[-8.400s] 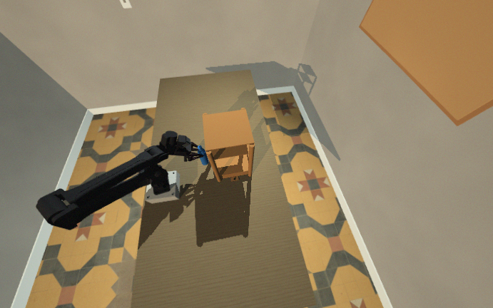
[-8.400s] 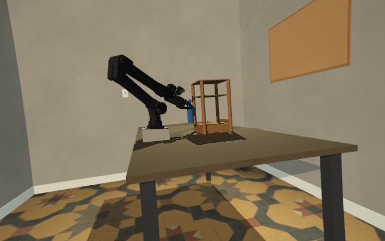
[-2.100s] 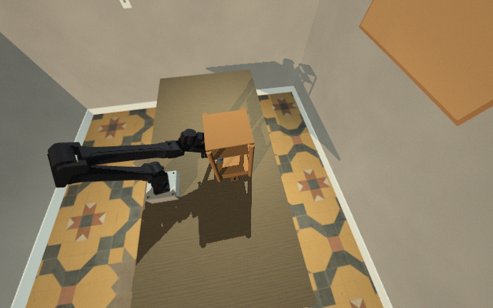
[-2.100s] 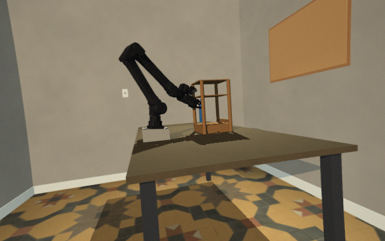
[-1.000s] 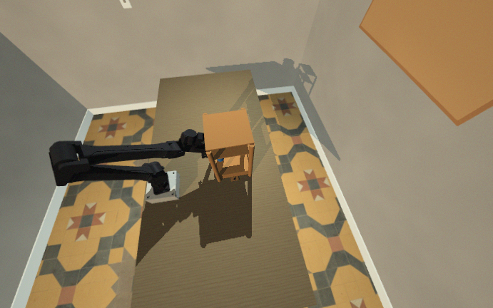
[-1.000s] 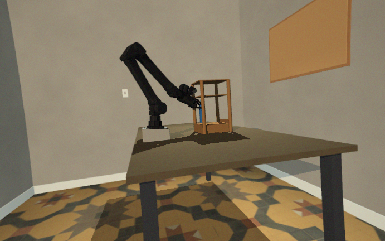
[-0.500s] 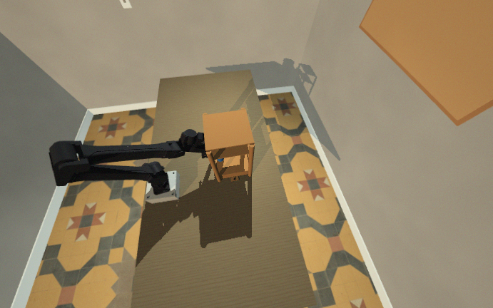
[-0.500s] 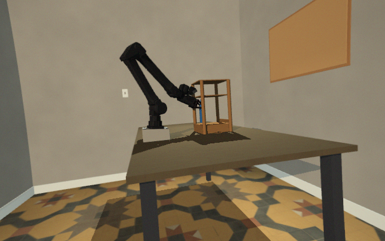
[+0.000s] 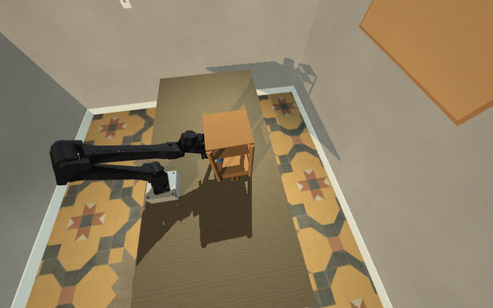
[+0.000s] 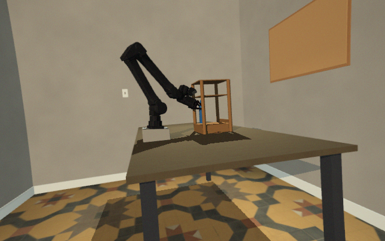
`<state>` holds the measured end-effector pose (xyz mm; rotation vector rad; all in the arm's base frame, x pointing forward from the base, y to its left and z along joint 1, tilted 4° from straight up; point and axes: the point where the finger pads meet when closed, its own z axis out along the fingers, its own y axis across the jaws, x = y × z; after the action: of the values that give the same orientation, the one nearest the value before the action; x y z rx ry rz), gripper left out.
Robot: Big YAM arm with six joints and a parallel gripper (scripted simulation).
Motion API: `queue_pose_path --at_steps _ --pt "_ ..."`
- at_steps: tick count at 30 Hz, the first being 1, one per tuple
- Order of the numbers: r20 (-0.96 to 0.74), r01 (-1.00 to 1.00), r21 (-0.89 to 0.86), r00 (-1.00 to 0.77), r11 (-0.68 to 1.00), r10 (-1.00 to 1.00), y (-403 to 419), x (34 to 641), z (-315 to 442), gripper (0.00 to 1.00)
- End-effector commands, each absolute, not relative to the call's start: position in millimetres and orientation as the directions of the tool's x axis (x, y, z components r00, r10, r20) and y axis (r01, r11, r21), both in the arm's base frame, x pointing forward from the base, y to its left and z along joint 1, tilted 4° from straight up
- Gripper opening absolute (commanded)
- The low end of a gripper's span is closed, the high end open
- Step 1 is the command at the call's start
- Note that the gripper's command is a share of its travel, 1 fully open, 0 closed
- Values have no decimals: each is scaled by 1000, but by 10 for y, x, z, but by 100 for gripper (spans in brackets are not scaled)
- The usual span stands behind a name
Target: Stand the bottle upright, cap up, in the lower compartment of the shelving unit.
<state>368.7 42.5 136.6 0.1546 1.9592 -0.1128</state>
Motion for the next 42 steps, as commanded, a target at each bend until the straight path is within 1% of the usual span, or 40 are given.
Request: queue_pose_path --at_steps 1,13,30,42 --pt "-940 161 5 -335 987 60 418 3743 1493 30" --pt "-953 161 28 -292 987 74 452 3853 1720 30" --pt "-953 161 27 -293 987 74 461 3884 1729 30" --pt "-941 161 6 -334 987 60 411 3742 1437 30"
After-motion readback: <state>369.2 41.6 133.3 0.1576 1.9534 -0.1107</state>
